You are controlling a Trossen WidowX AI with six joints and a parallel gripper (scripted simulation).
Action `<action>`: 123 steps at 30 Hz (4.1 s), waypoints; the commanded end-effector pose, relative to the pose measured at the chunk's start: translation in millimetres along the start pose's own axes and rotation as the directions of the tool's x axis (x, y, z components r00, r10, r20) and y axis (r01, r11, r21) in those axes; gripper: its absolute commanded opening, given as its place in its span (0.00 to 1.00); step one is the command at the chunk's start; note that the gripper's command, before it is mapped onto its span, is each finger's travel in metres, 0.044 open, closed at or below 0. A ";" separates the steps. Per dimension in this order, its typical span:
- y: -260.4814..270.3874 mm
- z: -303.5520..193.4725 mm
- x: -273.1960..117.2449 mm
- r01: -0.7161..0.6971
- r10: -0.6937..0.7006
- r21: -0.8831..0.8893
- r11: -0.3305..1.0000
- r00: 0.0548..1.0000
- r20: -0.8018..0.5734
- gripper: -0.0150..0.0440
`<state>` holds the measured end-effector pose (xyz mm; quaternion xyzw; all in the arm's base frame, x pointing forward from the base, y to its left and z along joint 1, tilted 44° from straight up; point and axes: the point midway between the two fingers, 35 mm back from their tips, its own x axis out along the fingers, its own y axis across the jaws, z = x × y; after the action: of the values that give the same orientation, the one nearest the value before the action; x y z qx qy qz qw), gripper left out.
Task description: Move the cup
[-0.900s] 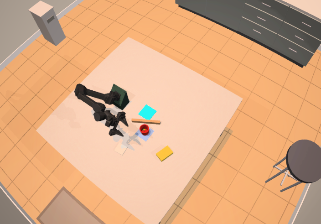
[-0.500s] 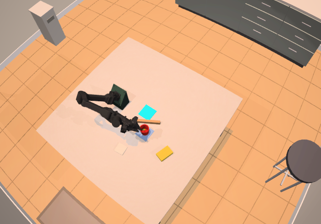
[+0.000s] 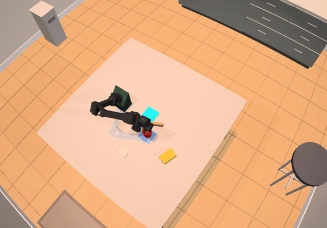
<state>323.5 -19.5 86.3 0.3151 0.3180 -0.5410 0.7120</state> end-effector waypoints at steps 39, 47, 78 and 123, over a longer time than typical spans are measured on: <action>-15.4 4.8 57.0 0.146 -0.155 0.076 0.986 0.979 0.130 0.50; -18.4 7.1 69.2 0.146 -0.155 0.076 0.986 0.979 0.132 0.50; -12.1 3.6 47.3 0.142 -0.152 0.080 0.987 0.980 0.127 0.25; -24.8 -38.4 12.1 0.147 -0.155 0.073 0.986 0.980 0.127 0.25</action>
<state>303.6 -5.2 58.3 0.2777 0.2735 -0.6201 0.6808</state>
